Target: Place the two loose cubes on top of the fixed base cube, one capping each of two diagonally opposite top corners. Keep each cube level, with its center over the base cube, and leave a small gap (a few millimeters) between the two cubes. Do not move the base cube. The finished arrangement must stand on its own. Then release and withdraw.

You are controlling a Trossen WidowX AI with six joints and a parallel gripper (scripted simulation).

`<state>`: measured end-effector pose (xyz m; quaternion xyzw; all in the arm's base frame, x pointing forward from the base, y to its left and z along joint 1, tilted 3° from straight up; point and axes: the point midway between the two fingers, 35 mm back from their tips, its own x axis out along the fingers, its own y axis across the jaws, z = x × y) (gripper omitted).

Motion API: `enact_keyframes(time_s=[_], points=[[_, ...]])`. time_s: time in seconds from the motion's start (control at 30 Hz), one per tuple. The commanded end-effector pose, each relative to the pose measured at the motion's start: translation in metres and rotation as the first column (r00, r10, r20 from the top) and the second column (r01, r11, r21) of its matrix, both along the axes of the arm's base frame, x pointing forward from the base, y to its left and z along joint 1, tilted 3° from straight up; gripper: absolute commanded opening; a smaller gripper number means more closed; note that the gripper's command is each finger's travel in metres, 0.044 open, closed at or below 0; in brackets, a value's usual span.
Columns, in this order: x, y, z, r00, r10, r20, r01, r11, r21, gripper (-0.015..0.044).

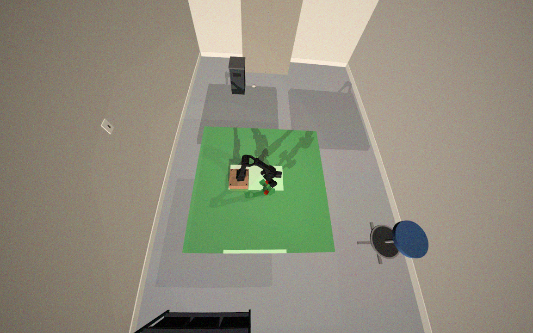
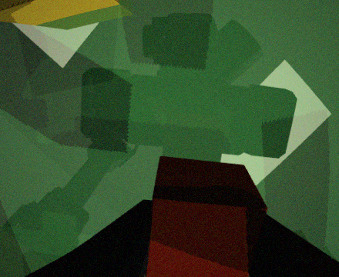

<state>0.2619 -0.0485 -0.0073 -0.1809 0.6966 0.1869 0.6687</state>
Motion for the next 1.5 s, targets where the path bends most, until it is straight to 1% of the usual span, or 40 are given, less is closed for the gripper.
enact_keyframes(time_s=[0.0,0.87,1.07,1.27,1.47], points=[[0.005,-0.001,0.014,1.0,0.003,0.014,-0.003,1.0,-0.006,0.0105],[0.003,0.003,0.08,1.0,-0.003,0.003,0.003,1.0,0.002,0.0105],[0.003,0.004,0.083,1.0,-0.008,0.002,0.008,1.0,0.002,0.0105],[0.008,0.012,0.081,0.987,-0.16,0.004,0.16,0.987,-0.003,0.0105],[0.013,0.021,0.078,0.945,-0.326,0.006,0.326,0.945,-0.007,0.0105]])
